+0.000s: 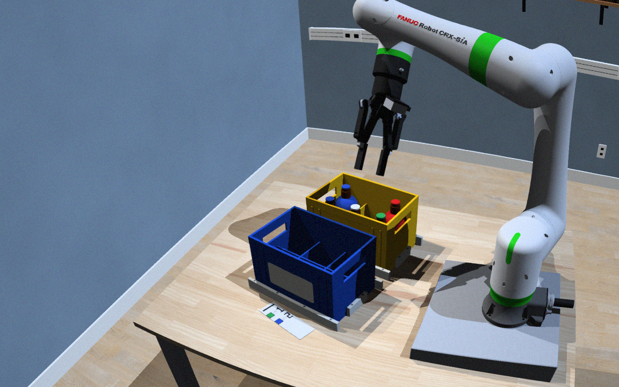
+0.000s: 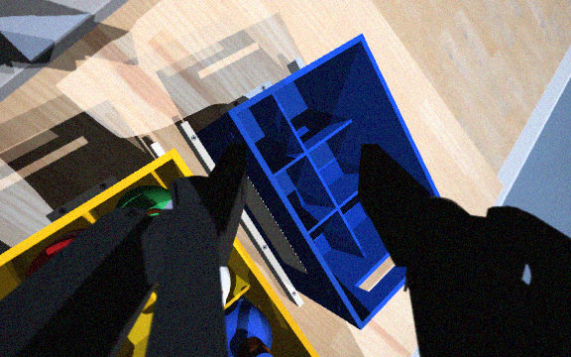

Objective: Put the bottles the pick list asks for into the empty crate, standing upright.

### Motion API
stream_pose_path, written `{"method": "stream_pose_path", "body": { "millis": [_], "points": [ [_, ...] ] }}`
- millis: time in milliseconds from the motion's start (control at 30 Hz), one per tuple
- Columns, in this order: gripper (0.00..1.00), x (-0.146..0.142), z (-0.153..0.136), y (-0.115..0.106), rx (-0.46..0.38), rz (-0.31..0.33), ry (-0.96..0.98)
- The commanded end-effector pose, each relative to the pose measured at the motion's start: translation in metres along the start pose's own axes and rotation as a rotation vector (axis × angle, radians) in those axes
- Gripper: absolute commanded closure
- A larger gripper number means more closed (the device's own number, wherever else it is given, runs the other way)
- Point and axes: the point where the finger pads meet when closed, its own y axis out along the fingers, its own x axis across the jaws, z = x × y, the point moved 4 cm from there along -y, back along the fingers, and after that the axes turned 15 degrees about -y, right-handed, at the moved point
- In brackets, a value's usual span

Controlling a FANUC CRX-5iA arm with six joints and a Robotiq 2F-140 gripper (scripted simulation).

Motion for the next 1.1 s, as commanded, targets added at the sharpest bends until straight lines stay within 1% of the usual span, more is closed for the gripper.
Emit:
{"method": "stream_pose_path", "body": {
  "millis": [0,67,133,200,300,367,700,767,1067],
  "points": [
    [0.56,0.011,0.001,0.007,0.015,0.023,-0.127],
    [0.56,0.013,0.001,0.008,0.024,0.035,-0.192],
    [0.56,0.022,0.002,0.015,0.035,0.045,-0.257],
    [0.56,0.022,0.002,0.015,0.035,0.045,-0.257],
    [0.56,0.033,0.004,0.023,0.051,0.059,-0.355],
    [0.56,0.033,0.004,0.023,0.062,0.069,-0.420],
    [0.56,0.063,0.012,0.044,0.122,0.108,-0.746],
    [0.56,0.063,0.012,0.044,0.122,0.108,-0.746],
    [0.56,0.088,0.020,0.061,0.182,0.134,-1.038]
  ]
}}
